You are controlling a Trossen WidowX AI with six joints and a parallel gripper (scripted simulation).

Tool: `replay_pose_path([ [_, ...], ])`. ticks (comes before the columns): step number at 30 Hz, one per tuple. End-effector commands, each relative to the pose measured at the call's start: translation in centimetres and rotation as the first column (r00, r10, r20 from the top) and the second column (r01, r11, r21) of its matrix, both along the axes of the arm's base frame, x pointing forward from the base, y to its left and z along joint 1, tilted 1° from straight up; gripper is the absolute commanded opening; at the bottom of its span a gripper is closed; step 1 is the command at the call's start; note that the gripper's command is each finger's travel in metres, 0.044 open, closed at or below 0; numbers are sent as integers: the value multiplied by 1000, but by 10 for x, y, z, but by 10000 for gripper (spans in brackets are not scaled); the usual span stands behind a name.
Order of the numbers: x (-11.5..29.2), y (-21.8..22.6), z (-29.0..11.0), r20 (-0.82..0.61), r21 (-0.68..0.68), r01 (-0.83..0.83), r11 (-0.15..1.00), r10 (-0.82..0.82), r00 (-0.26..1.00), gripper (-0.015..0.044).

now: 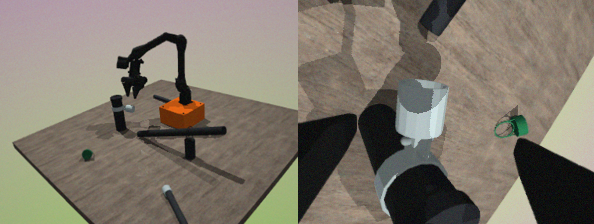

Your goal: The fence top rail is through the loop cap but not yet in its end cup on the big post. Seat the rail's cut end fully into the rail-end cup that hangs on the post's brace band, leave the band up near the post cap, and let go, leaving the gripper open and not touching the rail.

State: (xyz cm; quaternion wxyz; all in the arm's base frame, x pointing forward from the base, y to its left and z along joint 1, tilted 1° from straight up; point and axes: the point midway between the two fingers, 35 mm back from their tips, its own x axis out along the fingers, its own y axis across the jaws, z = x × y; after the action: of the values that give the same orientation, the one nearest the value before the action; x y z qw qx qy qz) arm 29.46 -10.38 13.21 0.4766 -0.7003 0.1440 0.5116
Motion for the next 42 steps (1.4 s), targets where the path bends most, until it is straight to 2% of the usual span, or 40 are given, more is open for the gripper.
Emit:
replay_pose_path([
  [1, -2, 2, -26, -8, 8, -7, 1000, 7, 1000, 440],
  [42, 24, 18, -75, -6, 10, -7, 1000, 7, 1000, 440],
])
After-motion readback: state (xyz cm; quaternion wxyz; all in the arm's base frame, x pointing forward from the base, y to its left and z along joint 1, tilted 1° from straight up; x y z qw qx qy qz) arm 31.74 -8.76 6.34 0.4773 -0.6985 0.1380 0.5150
